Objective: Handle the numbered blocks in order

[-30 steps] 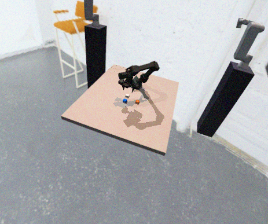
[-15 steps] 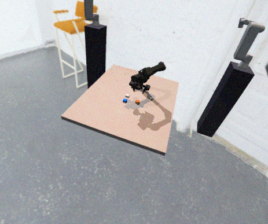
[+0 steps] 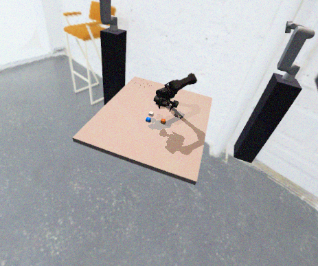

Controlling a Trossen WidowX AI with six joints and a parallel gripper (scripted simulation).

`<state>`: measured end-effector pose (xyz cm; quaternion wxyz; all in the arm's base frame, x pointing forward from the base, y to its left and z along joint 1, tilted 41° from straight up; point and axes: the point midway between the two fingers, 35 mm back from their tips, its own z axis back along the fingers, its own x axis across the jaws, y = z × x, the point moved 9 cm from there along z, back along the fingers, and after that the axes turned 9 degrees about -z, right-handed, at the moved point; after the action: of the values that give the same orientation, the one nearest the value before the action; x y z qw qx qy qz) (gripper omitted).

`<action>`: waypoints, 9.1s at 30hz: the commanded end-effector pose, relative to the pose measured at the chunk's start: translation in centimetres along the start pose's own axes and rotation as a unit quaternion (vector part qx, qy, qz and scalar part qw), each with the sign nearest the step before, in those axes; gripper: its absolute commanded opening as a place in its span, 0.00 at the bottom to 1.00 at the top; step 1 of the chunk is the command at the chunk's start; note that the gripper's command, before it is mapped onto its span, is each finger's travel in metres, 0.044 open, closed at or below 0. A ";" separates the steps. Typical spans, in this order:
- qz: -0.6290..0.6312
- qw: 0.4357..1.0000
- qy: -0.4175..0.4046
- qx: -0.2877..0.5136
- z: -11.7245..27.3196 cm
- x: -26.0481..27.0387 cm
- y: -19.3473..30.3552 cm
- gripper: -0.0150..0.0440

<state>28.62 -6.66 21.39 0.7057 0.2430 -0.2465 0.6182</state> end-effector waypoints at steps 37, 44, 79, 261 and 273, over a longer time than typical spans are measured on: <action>-0.004 1.000 0.000 0.001 -9.8 -13.0 3.3 0.93; -0.004 1.000 0.000 0.001 -10.9 -13.0 3.3 0.93; -0.004 1.000 0.000 0.001 -11.8 -13.0 3.4 0.46; -0.003 1.000 -0.001 -0.001 -10.2 -10.0 -3.9 0.46; -0.003 1.000 -0.001 -0.001 -11.7 -10.0 -3.9 0.46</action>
<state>32.14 -7.43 6.34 0.7045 0.2388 -0.2492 0.6201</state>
